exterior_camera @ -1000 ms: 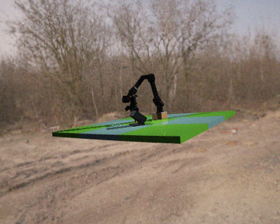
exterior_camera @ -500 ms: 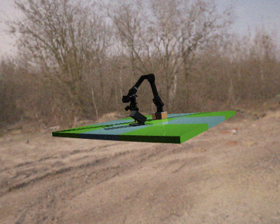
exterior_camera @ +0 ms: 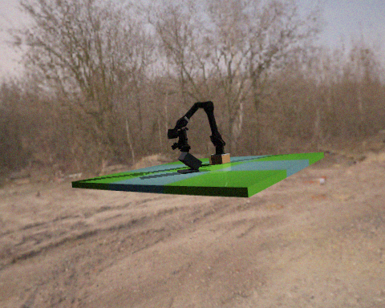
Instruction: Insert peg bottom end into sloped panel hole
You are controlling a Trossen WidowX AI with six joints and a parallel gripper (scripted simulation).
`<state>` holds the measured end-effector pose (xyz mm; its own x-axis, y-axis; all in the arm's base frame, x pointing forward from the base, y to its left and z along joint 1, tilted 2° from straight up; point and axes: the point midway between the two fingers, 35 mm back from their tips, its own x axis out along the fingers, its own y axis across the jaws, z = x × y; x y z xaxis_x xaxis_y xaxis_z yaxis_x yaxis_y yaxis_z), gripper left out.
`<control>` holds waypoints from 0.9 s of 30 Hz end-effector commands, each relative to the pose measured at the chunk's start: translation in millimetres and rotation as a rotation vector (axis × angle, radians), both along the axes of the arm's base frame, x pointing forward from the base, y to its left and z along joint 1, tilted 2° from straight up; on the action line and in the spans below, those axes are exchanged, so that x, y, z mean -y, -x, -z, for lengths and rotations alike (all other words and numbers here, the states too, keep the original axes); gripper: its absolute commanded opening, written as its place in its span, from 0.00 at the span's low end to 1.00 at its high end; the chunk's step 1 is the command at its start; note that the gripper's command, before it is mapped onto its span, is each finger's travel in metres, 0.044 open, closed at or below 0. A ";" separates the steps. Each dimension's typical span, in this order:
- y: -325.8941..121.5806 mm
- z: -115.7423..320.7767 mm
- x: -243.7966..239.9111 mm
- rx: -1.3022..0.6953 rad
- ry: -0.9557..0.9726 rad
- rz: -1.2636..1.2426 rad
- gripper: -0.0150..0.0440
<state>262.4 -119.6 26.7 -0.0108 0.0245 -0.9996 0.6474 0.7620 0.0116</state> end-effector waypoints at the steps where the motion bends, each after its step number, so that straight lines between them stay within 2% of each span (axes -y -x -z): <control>1: -2.7 -21.4 1.7 0.015 0.005 -0.001 0.25; 10: -1.2 -59.7 2.5 0.016 0.004 0.000 0.25; 27: -9.0 -62.1 -7.4 0.019 0.045 -0.028 0.25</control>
<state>269.0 -113.9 87.7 0.0043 -0.0069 -1.0000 0.6268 0.7792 -0.0026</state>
